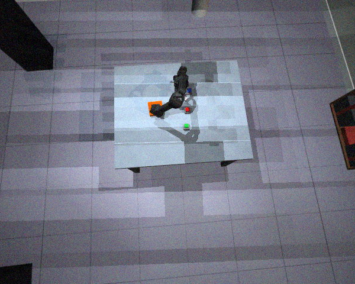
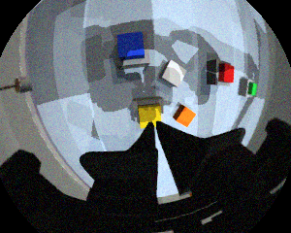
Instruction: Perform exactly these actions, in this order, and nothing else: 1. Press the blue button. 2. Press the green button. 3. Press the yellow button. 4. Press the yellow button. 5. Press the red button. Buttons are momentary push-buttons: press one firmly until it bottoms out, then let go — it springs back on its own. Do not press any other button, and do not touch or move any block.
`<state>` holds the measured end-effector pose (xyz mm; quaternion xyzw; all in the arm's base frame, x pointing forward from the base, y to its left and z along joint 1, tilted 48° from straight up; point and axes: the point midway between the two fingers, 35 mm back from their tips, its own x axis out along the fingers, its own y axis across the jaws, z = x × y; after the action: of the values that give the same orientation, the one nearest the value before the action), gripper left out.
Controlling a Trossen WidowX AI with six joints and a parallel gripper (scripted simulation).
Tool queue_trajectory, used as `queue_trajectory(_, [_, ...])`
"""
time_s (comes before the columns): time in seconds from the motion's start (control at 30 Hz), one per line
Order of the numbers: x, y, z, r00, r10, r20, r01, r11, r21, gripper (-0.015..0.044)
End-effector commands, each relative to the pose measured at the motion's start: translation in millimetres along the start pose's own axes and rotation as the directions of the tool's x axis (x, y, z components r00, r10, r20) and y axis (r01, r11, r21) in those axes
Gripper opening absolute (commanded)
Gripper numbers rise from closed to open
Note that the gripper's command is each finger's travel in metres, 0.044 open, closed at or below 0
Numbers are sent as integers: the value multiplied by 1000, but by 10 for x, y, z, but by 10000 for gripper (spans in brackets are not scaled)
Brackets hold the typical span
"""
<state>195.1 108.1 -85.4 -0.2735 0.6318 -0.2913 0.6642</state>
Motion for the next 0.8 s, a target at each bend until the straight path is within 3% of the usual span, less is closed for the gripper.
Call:
queue_trajectory(0.0, [-141, 22, 14, 1000, 7, -4, -7, 1000, 6, 20])
queue_trajectory(0.13, [-635, 16, 9, 1000, 8, -5, -8, 1000, 5, 20])
queue_trajectory(0.3, [-665, -9, 25, 1000, 9, -5, -9, 1000, 5, 20])
queue_trajectory(0.6, [-658, -1405, 681, 1000, 3, -3, -3, 1000, 4, 20])
queue_trajectory(0.77, [-644, -1532, 702, 1000, -2, -4, 2, 1000, 6, 20])
